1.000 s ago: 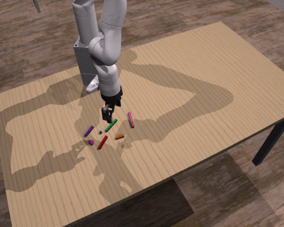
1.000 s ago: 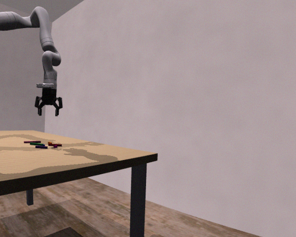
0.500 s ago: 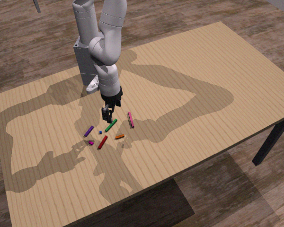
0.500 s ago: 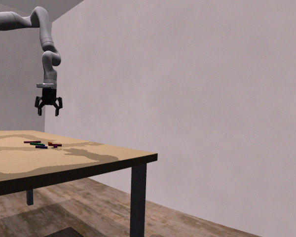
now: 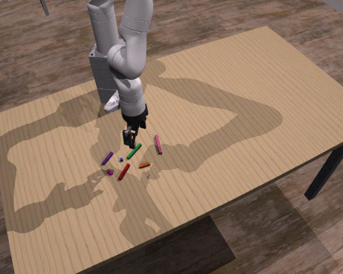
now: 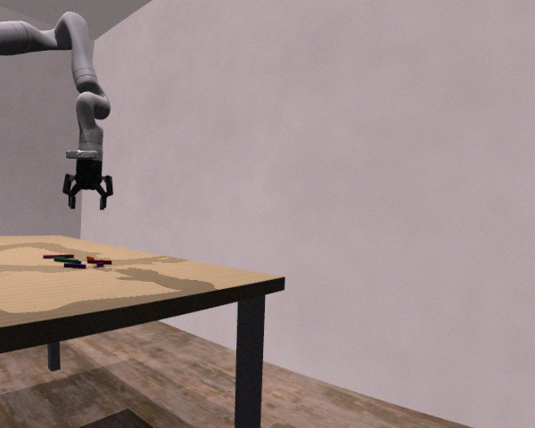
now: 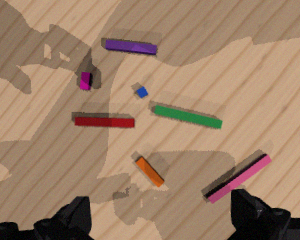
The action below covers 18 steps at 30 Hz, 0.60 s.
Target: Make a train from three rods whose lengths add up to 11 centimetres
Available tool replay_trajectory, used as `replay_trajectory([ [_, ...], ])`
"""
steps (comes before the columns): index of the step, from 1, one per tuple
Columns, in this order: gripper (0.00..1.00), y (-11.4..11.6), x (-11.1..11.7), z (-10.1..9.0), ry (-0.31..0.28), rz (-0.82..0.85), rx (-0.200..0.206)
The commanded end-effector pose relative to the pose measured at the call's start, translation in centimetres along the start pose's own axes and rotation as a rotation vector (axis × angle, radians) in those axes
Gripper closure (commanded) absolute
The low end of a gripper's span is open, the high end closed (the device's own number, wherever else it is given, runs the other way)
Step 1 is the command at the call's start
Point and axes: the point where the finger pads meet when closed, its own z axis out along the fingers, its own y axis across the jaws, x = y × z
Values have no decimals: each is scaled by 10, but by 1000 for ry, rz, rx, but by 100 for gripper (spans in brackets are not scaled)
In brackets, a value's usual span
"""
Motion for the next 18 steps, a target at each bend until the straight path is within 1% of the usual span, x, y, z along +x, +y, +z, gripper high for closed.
replay_trajectory([
  [1,0,0,0,-1,-1,0,1],
  [7,0,0,0,-1,-1,1,1],
  [10,0,0,-2,3,-3,31,1],
  [13,0,4,-8,13,-8,131,0],
  [18,0,13,-21,43,-13,421,-3],
])
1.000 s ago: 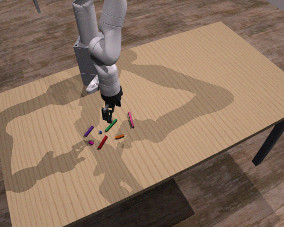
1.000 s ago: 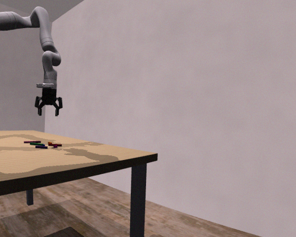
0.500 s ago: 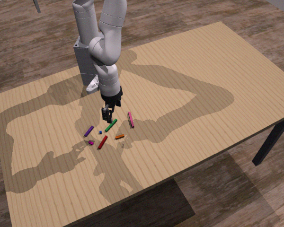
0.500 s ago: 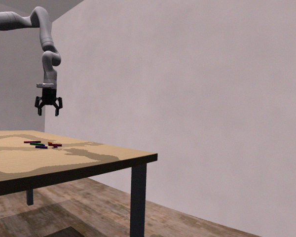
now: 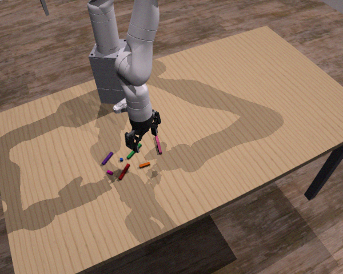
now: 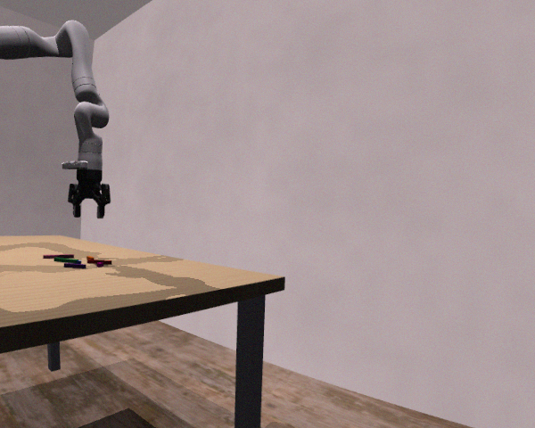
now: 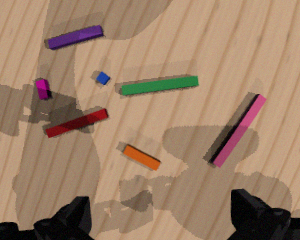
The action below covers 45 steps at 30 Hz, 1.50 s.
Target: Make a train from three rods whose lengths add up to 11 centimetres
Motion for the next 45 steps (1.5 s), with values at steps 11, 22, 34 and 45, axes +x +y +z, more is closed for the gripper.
replay_trajectory([
  [11,0,23,6,54,35,424,8],
  [22,0,23,6,54,35,429,8],
  [34,0,23,6,54,35,429,8],
  [45,0,23,6,54,35,429,8],
])
